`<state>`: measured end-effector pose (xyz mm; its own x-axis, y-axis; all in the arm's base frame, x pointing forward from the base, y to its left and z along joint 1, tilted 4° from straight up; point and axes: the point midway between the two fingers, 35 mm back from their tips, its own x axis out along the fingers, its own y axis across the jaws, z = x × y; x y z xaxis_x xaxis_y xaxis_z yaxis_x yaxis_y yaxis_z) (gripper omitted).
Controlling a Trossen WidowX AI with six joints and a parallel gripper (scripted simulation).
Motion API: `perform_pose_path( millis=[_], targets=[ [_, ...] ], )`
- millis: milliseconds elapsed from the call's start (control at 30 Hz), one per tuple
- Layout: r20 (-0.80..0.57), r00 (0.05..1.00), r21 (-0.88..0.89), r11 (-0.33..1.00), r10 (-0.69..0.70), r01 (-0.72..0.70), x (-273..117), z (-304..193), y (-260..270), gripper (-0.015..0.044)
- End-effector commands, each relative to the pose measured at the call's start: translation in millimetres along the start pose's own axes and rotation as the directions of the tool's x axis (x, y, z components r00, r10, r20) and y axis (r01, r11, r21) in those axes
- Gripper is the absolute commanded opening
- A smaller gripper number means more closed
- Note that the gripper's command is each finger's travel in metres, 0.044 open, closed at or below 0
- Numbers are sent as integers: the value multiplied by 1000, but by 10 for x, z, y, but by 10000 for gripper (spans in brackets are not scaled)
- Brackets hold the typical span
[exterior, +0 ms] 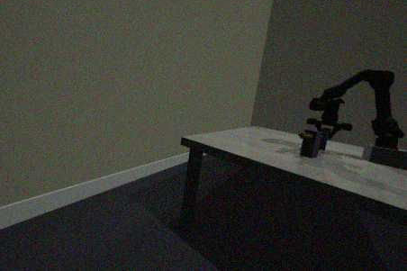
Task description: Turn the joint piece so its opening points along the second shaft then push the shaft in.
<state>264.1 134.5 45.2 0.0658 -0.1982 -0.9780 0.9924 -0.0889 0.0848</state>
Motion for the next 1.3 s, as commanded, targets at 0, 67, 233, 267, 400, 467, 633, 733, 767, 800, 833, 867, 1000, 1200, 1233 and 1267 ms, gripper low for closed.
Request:
perform_pose_path(
  millis=[0,67,233,267,400,467,633,733,767,800,833,867,1000,1200,1233,1267],
  targets=[
    [-71,997,-13,1000,-1,0,35,2,6,0],
    [-106,994,-20,1000,-1,-2,53,5,10,0],
    [-194,981,-37,999,-2,-5,97,6,20,0],
    [-211,977,-40,999,-3,-5,106,6,21,0],
    [-280,960,-55,998,-8,-7,142,3,28,0],
    [-314,949,-62,998,-12,-8,159,0,32,0],
    [-391,920,-77,997,-22,-9,199,-7,40,0],
    [-397,917,-81,997,-25,-8,200,-10,40,0],
    [-399,917,-81,997,-25,-8,200,-11,40,0],
    [-399,916,-82,997,-26,-8,199,-11,40,0],
    [-399,916,-82,997,-26,-8,199,-11,40,0],
    [-390,921,-78,997,-25,-7,194,-10,38,0],
    [-390,921,-78,997,-25,-7,194,-10,38,0],
    [-390,921,-78,997,-25,-7,194,-10,38,26],
    [-390,921,-78,997,-25,-7,194,-10,38,53],
    [-390,921,-78,997,-25,-7,194,-10,38,79]
  ],
)
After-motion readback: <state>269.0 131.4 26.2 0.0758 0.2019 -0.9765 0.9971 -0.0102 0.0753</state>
